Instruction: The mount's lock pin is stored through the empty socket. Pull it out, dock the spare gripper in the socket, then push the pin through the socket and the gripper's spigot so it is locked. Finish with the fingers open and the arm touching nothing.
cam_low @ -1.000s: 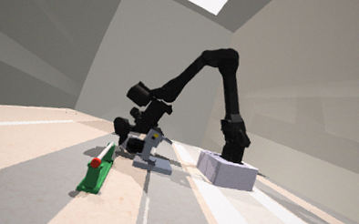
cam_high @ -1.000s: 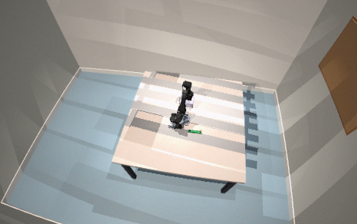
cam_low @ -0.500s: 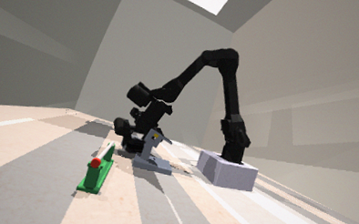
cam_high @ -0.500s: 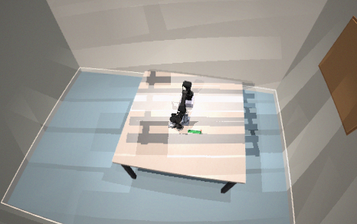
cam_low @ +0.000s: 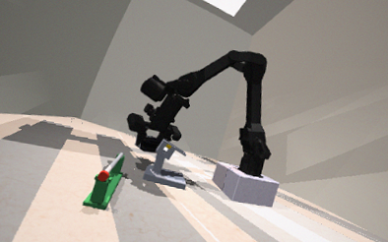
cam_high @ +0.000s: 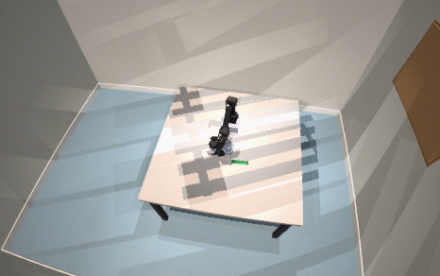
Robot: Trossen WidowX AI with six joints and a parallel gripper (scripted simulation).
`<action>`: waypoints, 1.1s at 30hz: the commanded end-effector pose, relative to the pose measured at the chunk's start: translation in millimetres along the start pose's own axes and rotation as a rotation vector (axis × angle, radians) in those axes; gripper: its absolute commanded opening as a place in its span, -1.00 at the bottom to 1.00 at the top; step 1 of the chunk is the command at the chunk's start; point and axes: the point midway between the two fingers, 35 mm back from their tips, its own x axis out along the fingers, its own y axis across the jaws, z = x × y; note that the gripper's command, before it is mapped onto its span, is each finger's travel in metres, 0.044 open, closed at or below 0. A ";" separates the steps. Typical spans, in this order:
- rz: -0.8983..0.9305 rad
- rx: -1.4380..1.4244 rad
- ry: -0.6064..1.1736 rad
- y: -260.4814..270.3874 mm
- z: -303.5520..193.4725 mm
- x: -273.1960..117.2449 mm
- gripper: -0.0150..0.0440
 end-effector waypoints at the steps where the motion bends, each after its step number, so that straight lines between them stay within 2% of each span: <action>1: 0.018 0.013 -0.021 3.6 18.0 -24.8 -0.49; 10: 0.018 0.013 -0.020 -2.7 35.4 -65.2 -0.49; 33: 0.006 0.001 0.020 -6.8 27.0 -59.3 -0.49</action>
